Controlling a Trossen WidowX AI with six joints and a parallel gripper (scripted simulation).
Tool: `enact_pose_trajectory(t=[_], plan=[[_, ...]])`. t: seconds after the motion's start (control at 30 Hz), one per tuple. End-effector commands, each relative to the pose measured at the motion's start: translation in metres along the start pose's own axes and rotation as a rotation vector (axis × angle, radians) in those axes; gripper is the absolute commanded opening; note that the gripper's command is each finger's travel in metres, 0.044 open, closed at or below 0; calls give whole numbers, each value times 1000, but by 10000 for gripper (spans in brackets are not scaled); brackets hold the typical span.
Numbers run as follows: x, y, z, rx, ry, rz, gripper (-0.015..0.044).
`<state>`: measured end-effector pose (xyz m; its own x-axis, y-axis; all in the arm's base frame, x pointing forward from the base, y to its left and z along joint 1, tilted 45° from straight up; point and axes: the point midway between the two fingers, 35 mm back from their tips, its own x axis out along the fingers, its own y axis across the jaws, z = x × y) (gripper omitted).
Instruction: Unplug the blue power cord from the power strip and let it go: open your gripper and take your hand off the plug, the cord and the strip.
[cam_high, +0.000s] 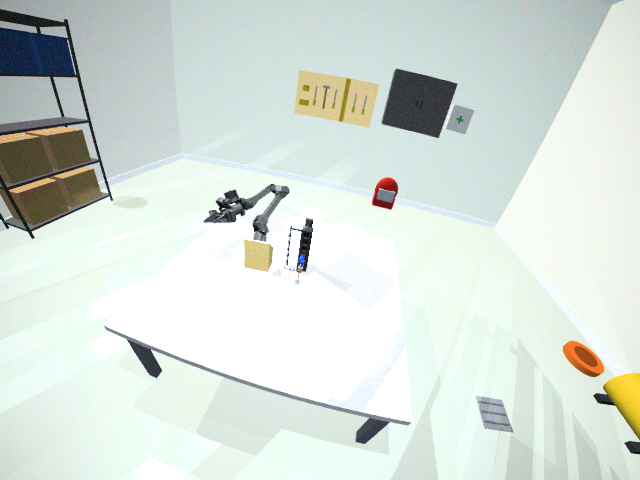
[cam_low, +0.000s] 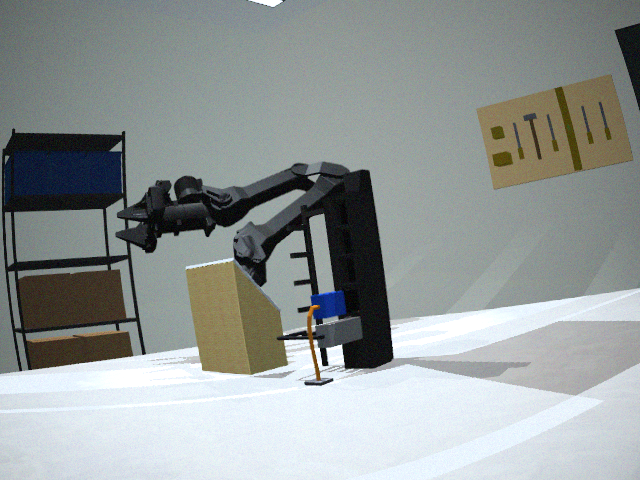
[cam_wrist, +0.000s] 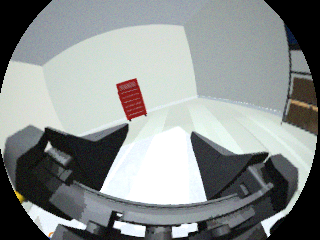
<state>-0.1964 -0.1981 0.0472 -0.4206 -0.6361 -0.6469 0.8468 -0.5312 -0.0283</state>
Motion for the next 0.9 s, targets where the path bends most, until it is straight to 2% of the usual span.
enact_pose_trajectory(t=[0.0, 0.27, 0.53, 0.67, 0.87], plan=[[1, 2, 0, 0, 5, 9, 374], [21, 113, -9, -22, 272, 351, 164], [2, 226, -55, -93, 657, 570, 160], [-23, 271, -89, -173, 849, 619, 160], [-64, 312, -139, -310, 1082, 631, 160]])
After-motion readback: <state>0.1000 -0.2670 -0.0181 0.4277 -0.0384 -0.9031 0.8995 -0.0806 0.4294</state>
